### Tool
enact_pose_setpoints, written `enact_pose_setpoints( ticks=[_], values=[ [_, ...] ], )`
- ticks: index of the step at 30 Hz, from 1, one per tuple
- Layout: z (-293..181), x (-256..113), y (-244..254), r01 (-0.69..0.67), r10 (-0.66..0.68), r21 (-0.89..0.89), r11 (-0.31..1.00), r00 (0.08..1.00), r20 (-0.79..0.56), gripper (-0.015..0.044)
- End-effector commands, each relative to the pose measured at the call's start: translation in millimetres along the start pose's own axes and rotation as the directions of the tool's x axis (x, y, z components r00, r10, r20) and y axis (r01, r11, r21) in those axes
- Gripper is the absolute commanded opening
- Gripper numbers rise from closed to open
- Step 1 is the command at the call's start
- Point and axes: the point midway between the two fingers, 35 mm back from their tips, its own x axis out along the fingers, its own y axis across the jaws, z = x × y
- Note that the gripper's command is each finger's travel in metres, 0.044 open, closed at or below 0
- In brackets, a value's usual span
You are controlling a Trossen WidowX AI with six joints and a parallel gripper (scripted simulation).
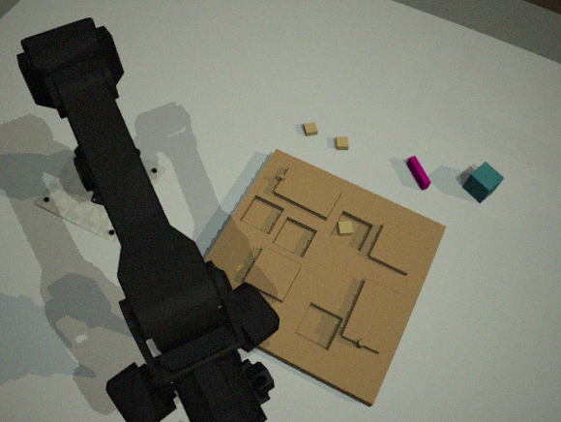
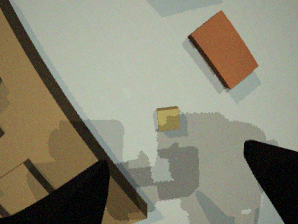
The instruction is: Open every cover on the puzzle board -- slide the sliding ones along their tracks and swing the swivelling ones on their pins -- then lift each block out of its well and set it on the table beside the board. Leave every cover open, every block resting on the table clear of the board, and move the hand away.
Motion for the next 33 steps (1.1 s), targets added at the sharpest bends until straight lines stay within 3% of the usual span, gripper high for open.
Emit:
enact_pose_setpoints(
  ticks=[1, 6, 13, 17, 26, 33],
  values=[
    [3, -3, 16, 0.000, 0.000, -0.056, 0.998, 1.000, 0.004, 0.0309],
    [7, -3, 42, 0.002, 0.000, -0.143, 0.990, 1.000, 0.010, 0.0177],
    [11, -3, 72, -0.007, 0.008, -0.080, 0.997, 1.000, 0.015, 0.0000],
    [12, -4, 92, -0.012, 0.013, -0.052, 0.999, 1.000, 0.017, 0.0000],
    [7, -4, 142, -0.016, 0.019, -0.261, 0.965, 1.000, 0.011, 0.0000],
    [3, -4, 172, -0.021, 0.022, -0.108, 0.994, 1.000, 0.008, 0.0000]
  ],
)
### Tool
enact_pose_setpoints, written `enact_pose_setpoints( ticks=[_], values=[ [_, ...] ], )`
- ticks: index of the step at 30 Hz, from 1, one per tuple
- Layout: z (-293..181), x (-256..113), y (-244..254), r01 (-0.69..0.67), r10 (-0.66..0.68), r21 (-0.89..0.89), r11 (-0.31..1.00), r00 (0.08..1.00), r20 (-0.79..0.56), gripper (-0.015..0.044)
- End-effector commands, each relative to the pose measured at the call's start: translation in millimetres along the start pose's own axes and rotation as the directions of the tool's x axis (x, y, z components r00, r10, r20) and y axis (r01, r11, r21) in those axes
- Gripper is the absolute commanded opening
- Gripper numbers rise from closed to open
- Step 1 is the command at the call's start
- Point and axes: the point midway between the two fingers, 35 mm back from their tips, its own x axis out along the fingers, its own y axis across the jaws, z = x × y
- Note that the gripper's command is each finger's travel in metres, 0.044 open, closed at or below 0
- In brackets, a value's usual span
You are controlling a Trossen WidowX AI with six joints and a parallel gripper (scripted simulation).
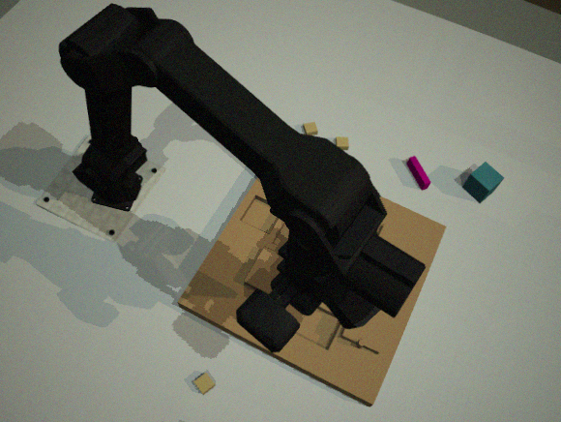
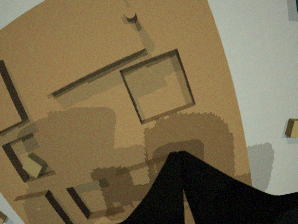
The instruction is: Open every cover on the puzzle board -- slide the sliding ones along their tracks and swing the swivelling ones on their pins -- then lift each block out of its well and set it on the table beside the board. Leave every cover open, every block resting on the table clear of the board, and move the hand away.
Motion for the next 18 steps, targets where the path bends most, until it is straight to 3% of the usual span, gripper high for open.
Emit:
enact_pose_setpoints(
  ticks=[1, 5, 11, 18],
  values=[
    [1, 0, 23, 0.000, 0.000, 0.093, 0.996, 1.000, -0.002, 0.0000],
    [0, 0, 38, -0.001, 0.001, 0.118, 0.993, 1.000, -0.004, 0.0000],
    [-6, 0, 72, -0.005, 0.004, -0.160, 0.987, 1.000, -0.007, 0.0000],
    [-16, -1, 110, -0.011, 0.007, -0.461, 0.888, 1.000, -0.011, 0.0000]
  ],
)
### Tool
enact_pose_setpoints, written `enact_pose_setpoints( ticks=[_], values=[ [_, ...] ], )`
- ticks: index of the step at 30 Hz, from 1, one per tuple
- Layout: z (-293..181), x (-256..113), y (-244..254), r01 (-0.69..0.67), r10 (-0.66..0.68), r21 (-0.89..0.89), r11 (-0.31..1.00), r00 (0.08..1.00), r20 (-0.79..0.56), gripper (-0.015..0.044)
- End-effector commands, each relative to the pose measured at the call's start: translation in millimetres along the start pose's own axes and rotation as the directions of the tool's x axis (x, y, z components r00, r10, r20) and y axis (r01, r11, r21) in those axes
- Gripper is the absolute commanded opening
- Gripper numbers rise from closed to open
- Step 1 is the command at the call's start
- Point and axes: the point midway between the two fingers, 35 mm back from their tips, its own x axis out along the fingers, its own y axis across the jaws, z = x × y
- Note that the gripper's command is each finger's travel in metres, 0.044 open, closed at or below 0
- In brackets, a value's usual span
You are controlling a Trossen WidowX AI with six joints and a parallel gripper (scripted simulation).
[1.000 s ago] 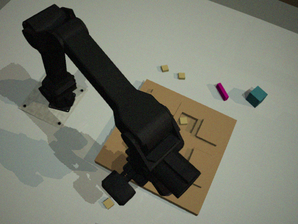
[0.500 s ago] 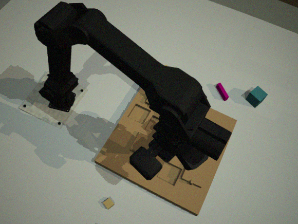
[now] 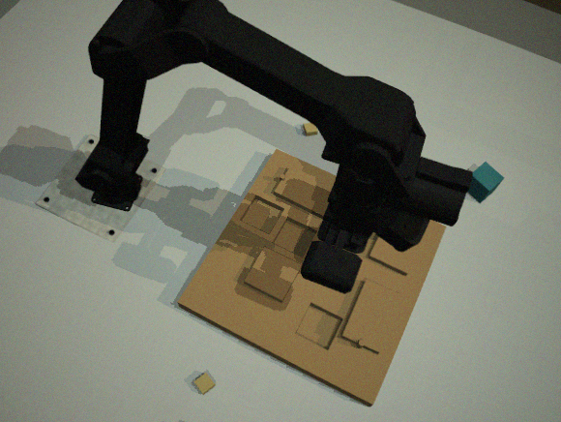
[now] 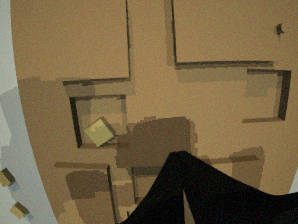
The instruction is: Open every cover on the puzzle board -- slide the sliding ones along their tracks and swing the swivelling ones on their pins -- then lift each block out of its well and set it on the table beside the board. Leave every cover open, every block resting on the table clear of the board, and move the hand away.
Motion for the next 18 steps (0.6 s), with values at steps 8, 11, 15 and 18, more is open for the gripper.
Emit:
enact_pose_setpoints(
  ticks=[8, 11, 15, 18],
  values=[
    [-2, 0, 60, -0.003, 0.001, -0.455, 0.891, 1.000, -0.004, 0.0000],
    [-2, 0, 61, -0.003, 0.001, -0.461, 0.887, 1.000, -0.004, 0.0000],
    [-2, 0, 61, -0.003, 0.001, -0.461, 0.887, 1.000, -0.004, 0.0000],
    [-2, 4, 61, -0.003, 0.001, -0.461, 0.887, 1.000, -0.004, 0.0000]
  ],
)
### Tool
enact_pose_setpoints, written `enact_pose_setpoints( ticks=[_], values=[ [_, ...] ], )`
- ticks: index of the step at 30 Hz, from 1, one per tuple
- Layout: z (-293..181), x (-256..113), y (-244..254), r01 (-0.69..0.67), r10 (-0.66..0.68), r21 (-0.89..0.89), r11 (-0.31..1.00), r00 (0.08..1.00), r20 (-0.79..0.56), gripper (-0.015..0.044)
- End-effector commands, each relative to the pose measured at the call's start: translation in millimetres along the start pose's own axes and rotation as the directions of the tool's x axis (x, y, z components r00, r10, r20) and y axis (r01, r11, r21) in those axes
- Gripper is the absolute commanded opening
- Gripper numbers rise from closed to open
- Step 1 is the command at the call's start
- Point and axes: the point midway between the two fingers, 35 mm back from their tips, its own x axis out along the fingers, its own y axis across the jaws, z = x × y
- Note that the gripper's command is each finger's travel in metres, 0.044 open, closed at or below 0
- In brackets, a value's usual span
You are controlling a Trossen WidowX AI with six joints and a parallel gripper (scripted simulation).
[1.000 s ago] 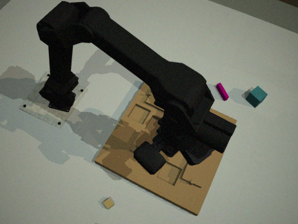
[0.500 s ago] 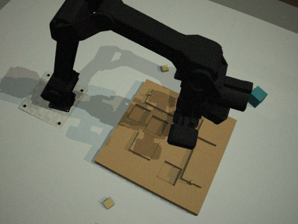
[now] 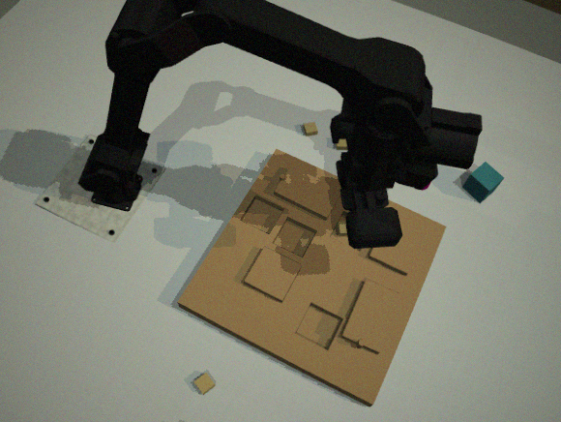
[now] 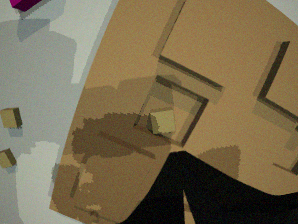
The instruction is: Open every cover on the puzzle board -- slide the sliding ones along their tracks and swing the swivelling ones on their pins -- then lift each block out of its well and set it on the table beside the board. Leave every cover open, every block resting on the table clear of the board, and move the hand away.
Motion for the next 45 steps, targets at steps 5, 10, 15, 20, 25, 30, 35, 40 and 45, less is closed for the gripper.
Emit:
enact_pose_setpoints(
  ticks=[5, 10, 15, 20, 25, 30, 35, 40, 45],
  values=[
    [2, 23, 2, 0.002, -0.003, -0.015, 1.000, 1.000, -0.001, 0.0000],
    [1, 46, 4, 0.002, -0.002, -0.015, 1.000, 1.000, -0.002, 0.0000],
    [1, 50, 3, 0.002, -0.002, -0.015, 1.000, 1.000, -0.002, 0.0000],
    [1, 54, 3, 0.002, -0.002, -0.015, 1.000, 1.000, -0.002, 0.0000],
    [1, 58, 3, 0.002, -0.002, -0.015, 1.000, 1.000, -0.002, 0.0000],
    [1, 61, 3, 0.002, -0.002, -0.015, 1.000, 1.000, -0.002, 0.0000],
    [2, 61, 3, 0.002, -0.003, -0.015, 1.000, 1.000, -0.002, 0.0000],
    [6, 63, -2, 0.003, -0.003, -0.015, 1.000, 1.000, -0.001, 0.0000],
    [9, 64, -5, 0.003, -0.003, -0.015, 1.000, 1.000, -0.001, 0.0000]
  ],
)
